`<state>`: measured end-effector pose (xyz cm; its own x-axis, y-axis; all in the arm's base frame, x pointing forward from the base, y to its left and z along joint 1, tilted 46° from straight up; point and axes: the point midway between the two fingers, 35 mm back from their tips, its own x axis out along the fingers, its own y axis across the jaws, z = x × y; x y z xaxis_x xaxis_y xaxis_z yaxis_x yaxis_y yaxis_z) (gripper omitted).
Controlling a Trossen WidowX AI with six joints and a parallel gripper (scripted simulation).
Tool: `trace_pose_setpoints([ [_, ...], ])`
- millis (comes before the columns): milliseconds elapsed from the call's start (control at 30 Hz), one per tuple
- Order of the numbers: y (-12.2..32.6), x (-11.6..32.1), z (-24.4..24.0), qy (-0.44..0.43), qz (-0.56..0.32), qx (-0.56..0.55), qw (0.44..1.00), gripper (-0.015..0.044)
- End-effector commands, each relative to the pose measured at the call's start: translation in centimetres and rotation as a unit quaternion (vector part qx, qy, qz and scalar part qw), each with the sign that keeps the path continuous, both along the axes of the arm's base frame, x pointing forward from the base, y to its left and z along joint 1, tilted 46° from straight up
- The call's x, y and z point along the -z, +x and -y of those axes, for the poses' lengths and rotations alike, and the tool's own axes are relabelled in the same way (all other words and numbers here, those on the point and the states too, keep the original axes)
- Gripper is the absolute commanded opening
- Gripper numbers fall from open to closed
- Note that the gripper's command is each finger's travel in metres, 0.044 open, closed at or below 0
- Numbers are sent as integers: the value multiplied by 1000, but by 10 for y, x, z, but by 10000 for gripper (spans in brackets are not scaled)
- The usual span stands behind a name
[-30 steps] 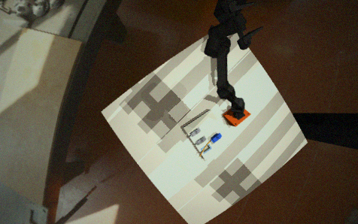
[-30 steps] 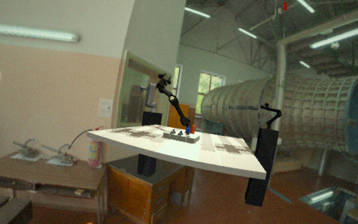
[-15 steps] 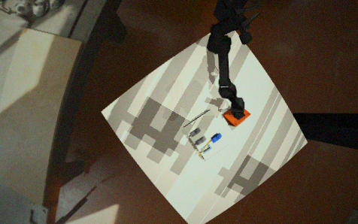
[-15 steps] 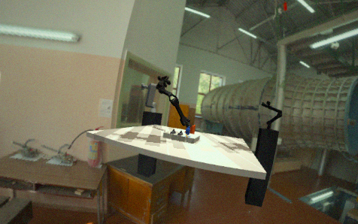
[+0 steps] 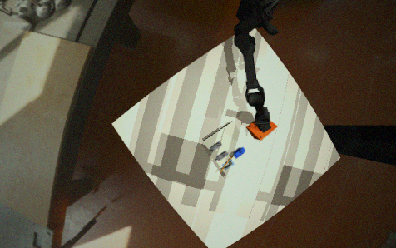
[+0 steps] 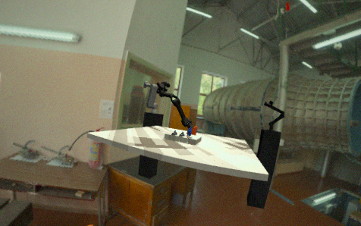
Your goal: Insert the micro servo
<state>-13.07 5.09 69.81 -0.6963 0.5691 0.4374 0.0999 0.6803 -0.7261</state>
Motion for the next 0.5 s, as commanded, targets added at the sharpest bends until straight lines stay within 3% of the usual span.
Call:
trace_pose_setpoints([
  [0,-8,-1,17,33,11,-15,999,0],
  [467,-17,-1,58,107,25,-70,992,0],
])
